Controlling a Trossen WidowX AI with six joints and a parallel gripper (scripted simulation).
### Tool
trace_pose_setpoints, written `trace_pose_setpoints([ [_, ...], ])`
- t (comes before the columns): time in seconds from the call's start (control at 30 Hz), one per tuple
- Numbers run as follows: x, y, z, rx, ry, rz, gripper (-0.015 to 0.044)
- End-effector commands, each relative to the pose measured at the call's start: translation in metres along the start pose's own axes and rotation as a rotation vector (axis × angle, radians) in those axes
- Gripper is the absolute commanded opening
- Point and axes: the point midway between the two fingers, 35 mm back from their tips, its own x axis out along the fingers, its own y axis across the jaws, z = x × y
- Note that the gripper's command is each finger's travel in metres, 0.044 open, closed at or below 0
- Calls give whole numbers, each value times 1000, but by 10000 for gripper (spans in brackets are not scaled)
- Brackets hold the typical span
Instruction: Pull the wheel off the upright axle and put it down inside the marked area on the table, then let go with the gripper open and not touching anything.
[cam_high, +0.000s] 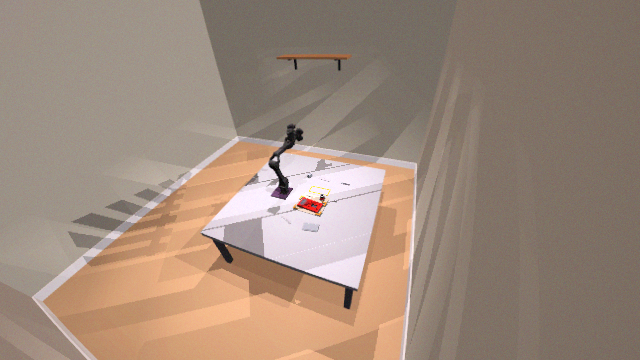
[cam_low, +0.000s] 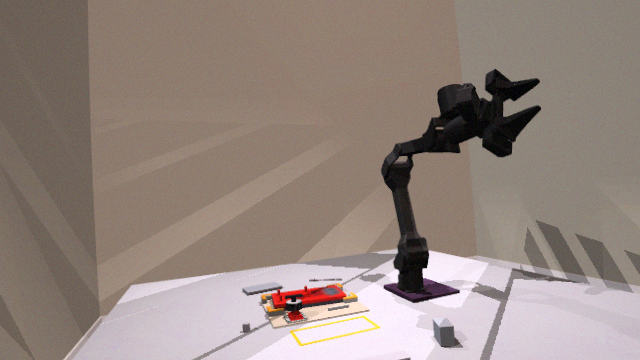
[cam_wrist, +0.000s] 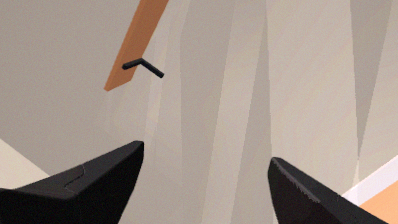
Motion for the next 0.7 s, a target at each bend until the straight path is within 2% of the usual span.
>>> trace_pose_setpoints([
  [0.0,1,-33,27,-48,-57,-120,300],
  [0.4,-23,-101,93,-132,-185,-375,300],
  [0.67,-59,-169,140,-178,-234,-652,300],
])
